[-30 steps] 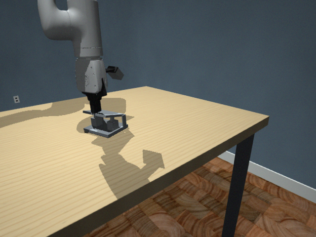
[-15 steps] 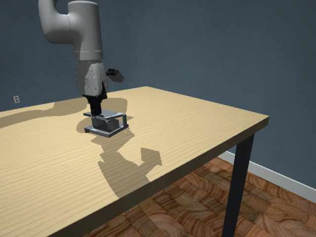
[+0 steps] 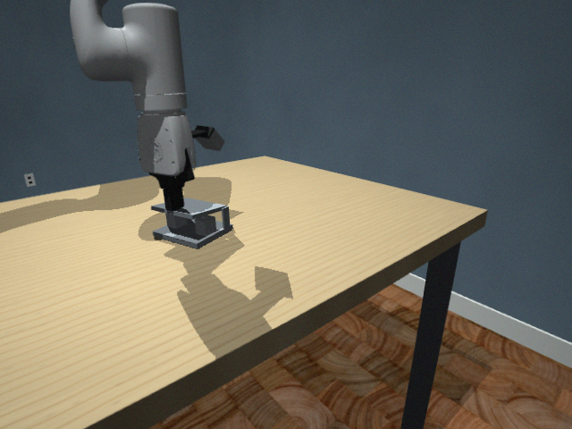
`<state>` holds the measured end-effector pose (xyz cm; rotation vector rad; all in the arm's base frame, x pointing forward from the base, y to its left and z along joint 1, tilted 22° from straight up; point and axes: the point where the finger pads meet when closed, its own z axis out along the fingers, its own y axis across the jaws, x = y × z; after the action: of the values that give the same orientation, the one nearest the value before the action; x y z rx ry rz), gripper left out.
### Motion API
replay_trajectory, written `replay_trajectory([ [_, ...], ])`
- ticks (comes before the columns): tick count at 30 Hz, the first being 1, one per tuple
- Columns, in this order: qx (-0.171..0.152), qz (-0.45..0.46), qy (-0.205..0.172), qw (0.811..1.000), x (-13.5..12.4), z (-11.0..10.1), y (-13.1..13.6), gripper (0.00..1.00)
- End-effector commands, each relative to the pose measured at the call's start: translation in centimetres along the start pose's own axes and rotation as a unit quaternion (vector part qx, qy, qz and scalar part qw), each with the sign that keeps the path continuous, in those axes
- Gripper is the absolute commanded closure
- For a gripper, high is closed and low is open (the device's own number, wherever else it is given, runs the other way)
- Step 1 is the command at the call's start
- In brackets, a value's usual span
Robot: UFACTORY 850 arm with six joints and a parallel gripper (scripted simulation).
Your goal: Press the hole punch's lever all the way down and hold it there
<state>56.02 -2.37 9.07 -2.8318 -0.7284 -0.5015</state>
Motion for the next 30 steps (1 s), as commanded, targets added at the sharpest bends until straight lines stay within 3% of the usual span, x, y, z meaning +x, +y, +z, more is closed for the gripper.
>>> replay_trajectory([
  [1, 0.0, 0.0, 0.001, 1.0, 0.07, 0.31, 0.04, 1.0],
  [30, 0.0, 0.0, 0.001, 1.0, 0.07, 1.09, 0.04, 1.0],
])
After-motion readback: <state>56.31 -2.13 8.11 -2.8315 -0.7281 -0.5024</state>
